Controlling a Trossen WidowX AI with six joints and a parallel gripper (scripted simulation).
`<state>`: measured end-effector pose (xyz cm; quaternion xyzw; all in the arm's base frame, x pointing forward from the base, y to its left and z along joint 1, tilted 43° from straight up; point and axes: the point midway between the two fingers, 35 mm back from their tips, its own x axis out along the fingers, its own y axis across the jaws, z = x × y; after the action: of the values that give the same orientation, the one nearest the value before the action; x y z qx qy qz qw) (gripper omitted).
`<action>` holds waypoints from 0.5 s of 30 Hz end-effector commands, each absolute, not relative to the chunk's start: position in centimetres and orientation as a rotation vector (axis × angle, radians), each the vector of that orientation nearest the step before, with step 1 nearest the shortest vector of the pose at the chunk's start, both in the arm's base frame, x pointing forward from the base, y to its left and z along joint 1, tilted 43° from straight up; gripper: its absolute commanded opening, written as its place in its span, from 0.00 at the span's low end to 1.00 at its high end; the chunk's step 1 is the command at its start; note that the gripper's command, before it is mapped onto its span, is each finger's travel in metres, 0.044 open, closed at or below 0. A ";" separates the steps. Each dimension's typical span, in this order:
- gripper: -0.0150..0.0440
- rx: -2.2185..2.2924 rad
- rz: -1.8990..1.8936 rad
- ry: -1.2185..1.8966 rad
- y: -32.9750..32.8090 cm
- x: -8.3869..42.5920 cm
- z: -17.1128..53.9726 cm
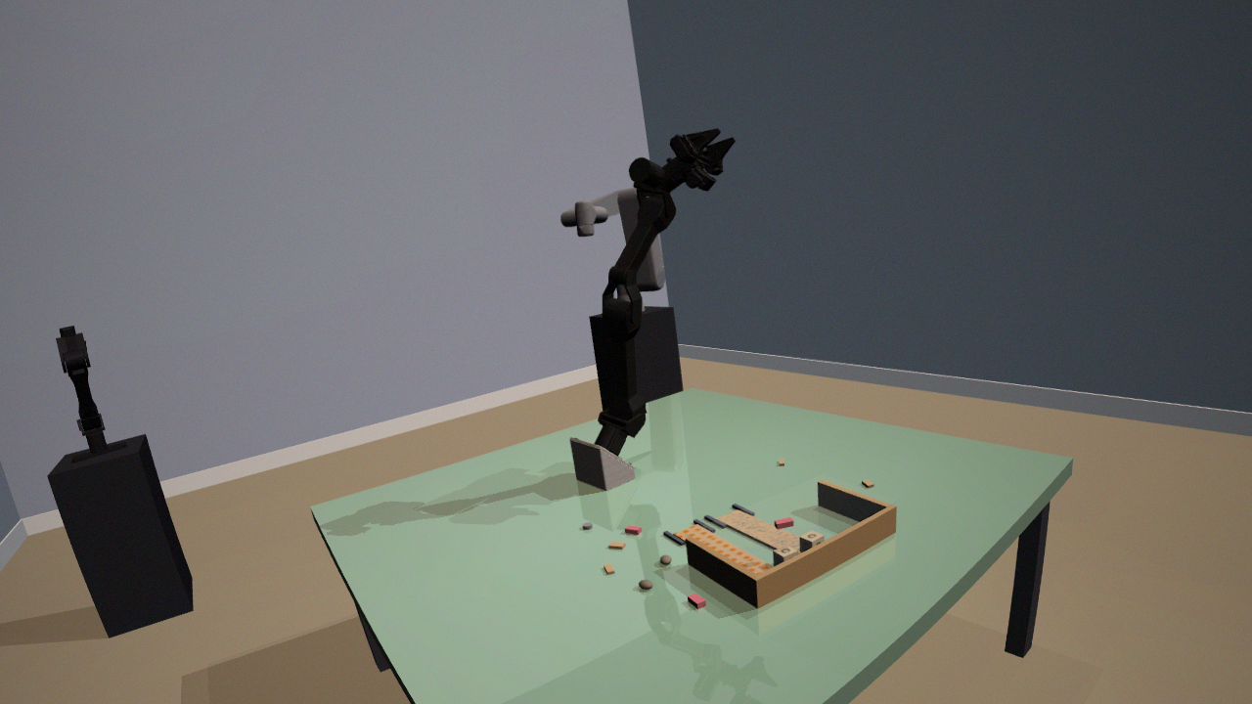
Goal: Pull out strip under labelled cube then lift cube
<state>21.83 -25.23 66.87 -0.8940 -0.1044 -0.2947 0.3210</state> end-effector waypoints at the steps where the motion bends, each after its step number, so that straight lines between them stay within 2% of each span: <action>1: 0.93 -2.352 -0.779 -0.273 -25.2 21.7 66.9; 12: 0.93 -2.668 -1.158 -0.156 -20.4 15.5 70.5; 15: 0.93 -2.805 -1.343 -0.044 -17.7 12.4 71.8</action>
<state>15.37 -20.61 70.51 -0.9100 -0.0494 -0.3948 0.1164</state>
